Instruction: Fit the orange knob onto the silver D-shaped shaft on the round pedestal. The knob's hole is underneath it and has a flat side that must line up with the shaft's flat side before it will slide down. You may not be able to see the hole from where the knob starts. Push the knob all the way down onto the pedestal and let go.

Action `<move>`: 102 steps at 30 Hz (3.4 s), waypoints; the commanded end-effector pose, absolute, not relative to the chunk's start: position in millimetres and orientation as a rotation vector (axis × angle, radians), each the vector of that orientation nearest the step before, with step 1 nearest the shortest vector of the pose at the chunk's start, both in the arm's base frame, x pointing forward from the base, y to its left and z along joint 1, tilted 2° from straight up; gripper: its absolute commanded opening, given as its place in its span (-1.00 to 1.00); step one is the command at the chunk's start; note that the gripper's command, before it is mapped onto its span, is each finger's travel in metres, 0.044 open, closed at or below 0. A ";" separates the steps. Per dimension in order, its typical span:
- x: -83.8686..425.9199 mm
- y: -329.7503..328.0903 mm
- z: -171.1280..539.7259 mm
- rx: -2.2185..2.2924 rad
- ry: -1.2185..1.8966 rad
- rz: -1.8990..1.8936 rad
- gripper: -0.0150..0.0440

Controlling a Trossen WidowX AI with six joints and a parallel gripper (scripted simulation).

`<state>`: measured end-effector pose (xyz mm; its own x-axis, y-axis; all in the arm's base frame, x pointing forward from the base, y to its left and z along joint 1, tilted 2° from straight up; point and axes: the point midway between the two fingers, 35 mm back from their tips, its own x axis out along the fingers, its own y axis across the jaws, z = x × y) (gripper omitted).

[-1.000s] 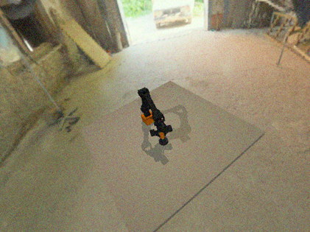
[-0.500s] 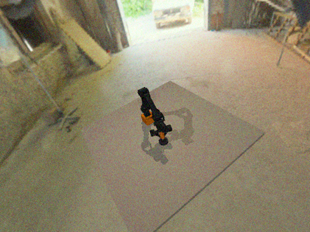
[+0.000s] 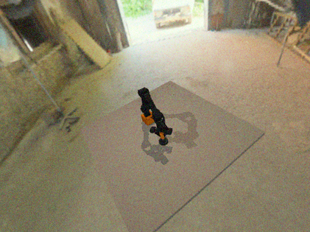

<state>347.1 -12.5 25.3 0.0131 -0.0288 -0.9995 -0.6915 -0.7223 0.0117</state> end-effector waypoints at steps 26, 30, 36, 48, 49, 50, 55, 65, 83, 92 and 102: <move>346.8 -14.3 27.9 -0.802 1.427 0.741 -0.49; 346.2 -13.3 28.8 -0.802 1.427 0.741 -0.49; 348.1 -13.1 28.2 -0.802 1.427 0.741 -0.49; 346.8 -13.9 23.1 -0.802 1.427 0.741 -0.49; 346.9 -13.9 22.7 -0.802 1.427 0.741 -0.49; 347.2 -13.9 22.4 -0.802 1.427 0.741 -0.49; 347.0 -13.8 22.5 -0.802 1.427 0.741 -0.49; 345.8 -13.4 22.4 -0.802 1.427 0.741 -0.49; 348.0 -13.1 28.6 -0.640 1.477 0.580 -0.49; 349.3 -13.6 24.1 -0.640 1.477 0.580 -0.49; 347.1 -13.5 22.8 -0.640 1.477 0.580 -0.49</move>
<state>348.1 -13.1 22.7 0.0177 -0.0295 -0.9994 -0.7069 0.7066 -0.0333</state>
